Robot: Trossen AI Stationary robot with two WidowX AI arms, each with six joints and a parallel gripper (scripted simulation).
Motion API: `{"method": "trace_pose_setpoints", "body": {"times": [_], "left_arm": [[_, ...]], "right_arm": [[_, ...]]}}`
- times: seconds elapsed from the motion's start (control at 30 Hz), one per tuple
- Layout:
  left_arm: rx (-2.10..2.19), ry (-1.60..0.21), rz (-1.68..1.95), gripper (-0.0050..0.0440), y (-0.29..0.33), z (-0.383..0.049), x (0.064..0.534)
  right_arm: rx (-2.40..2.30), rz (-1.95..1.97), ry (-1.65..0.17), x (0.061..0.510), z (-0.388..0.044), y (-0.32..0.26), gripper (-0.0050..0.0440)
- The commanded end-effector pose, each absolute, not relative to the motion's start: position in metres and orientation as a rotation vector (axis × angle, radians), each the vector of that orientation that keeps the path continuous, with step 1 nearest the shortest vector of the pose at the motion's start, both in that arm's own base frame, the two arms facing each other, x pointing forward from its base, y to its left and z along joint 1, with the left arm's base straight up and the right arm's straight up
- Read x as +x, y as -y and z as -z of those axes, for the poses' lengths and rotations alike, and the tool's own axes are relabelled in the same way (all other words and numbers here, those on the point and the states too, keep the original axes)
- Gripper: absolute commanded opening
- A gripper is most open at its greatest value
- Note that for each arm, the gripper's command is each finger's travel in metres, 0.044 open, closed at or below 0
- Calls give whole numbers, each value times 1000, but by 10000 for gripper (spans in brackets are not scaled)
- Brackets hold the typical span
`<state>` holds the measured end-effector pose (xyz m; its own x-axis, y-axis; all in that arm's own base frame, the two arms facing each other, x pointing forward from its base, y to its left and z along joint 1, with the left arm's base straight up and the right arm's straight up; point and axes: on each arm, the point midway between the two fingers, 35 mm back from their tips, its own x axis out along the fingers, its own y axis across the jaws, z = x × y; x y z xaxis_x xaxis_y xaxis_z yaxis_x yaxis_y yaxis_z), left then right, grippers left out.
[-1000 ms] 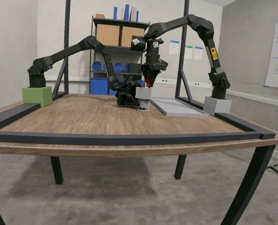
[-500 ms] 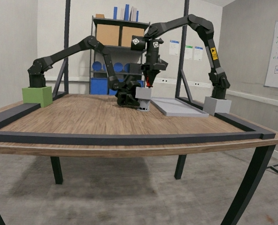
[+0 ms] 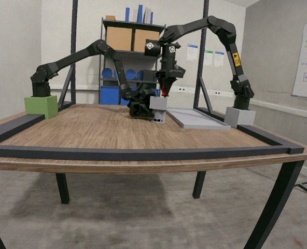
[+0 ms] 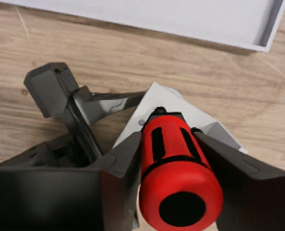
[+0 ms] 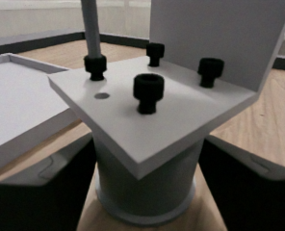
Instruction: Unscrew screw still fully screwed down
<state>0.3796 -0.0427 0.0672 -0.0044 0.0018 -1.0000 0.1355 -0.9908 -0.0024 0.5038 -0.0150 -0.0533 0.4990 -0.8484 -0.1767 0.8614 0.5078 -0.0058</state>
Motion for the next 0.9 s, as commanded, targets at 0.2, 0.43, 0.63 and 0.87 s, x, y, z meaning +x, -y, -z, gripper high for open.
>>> {"method": "trace_pose_setpoints", "body": {"times": [0.2, 0.43, 0.63, 0.87], "left_arm": [[2180, -140, 2113, 130, 42, -79, 383], [2180, -140, 2113, 130, 42, -79, 383], [2185, -136, 2105, 130, 42, -82, 381], [2180, -137, 2112, 130, 42, -78, 381]], "right_arm": [[112, 1039, -136, 510, 39, 16, 245], [112, 1039, -136, 510, 39, 16, 245], [112, 1039, -136, 510, 39, 16, 245], [112, 1039, -136, 510, 39, 16, 245]]}}
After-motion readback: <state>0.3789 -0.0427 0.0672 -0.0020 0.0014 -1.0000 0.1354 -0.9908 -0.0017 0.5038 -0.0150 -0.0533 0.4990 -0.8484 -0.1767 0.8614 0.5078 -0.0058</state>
